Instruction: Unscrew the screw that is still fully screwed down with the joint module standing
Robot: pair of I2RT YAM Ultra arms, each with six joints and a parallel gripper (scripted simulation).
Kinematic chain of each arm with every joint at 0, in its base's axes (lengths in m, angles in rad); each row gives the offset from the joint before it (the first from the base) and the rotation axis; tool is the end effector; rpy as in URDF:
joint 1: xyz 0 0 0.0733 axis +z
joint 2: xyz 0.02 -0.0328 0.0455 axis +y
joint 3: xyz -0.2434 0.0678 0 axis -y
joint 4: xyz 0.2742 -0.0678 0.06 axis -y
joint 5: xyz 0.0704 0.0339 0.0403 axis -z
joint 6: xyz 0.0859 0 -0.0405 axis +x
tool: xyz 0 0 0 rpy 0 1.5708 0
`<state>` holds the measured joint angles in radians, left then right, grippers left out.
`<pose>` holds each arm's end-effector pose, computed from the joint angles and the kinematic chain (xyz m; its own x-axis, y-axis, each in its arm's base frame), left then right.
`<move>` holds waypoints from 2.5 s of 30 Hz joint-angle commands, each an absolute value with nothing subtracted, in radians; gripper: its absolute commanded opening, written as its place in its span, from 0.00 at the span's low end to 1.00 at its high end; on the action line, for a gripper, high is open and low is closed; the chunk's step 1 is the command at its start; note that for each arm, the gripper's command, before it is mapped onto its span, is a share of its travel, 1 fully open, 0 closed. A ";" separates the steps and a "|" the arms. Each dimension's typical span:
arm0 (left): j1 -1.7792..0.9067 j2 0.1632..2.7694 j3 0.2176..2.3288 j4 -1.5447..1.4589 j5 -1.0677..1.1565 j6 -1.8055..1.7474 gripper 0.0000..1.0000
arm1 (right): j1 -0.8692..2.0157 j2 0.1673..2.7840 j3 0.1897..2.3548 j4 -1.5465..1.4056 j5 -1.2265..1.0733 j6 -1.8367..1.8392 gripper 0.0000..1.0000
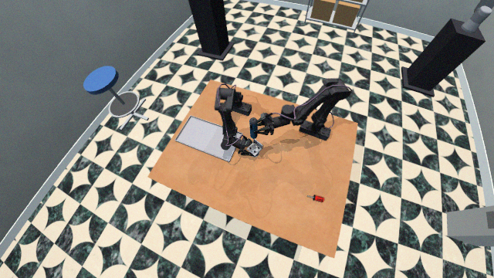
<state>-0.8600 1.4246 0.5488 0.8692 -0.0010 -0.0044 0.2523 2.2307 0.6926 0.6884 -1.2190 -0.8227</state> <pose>0.2374 -0.2740 0.1862 -0.0076 0.0021 -1.0000 0.7572 0.6532 -0.0044 0.2740 0.1550 -0.0362 0.0082 -0.2587 -0.9659 -0.9999 -0.0157 -0.0043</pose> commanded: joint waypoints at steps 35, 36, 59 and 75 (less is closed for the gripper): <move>-0.851 1.350 0.637 0.910 0.006 0.000 0.42 | 0.254 2.220 0.701 0.687 -1.226 -0.822 0.59; -0.851 1.348 0.638 0.908 0.006 0.000 0.42 | 0.254 2.220 0.701 0.687 -1.226 -0.822 0.59; -0.851 1.334 0.650 0.881 0.006 0.000 0.42 | 0.254 2.220 0.701 0.687 -1.226 -0.822 0.59; -0.850 1.304 0.627 0.873 0.006 0.000 0.42 | 0.254 2.220 0.701 0.687 -1.226 -0.822 0.59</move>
<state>-0.8600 1.3609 0.5957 0.7853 -0.0010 -0.0044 0.2523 2.2307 0.6926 0.6884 -1.2190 -0.8227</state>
